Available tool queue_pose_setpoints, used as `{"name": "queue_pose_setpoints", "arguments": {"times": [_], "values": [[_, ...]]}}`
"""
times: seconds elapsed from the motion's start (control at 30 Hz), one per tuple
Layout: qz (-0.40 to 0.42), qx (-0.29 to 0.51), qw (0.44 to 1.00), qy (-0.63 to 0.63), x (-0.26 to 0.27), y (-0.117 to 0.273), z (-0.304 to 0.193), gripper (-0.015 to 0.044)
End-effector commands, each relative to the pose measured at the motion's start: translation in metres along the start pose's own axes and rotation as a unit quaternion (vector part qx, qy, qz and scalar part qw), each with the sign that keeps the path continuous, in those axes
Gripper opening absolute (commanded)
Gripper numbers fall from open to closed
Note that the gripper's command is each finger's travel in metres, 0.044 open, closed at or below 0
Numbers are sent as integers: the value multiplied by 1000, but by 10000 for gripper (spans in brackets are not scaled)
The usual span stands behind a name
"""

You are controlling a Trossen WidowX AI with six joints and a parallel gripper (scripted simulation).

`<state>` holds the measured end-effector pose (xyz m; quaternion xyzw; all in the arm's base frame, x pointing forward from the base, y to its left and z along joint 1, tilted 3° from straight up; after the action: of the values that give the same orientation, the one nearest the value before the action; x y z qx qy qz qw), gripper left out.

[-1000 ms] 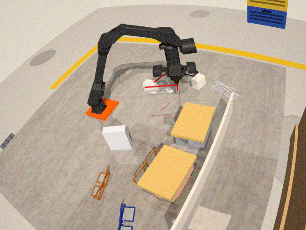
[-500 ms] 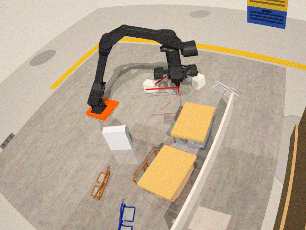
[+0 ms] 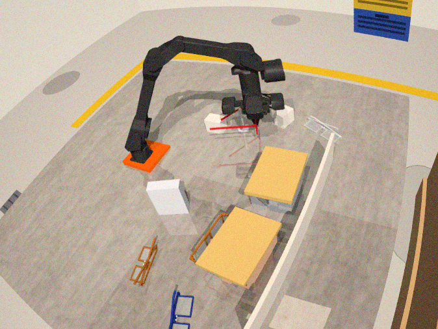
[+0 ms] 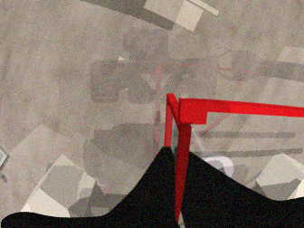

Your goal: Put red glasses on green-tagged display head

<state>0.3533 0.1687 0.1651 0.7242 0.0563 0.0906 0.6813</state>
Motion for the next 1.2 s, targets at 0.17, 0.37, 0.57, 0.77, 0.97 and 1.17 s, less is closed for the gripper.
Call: {"name": "queue_pose_setpoints", "arguments": {"times": [0.17,0.37,0.57,0.77,0.97,1.17], "values": [[1,-1,1000,1,6,0,4,0],[1,-1,1000,1,9,0,7,0],[1,-1,1000,1,12,0,10,0],[2,-1,1000,1,16,0,14,0],[2,-2,1000,1,19,0,19,0],[2,-2,1000,1,22,0,24,0]]}}
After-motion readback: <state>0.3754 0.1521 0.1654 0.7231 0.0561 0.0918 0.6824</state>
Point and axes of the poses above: the point midway between the two fingers, 35 mm back from their tips, its own y axis back along the fingers, its own x axis across the jaws, z = x × y, the point moved 6 cm from there along y, back along the fingers, and after that the axes turned 8 degrees about -y, right-handed, at the moved point
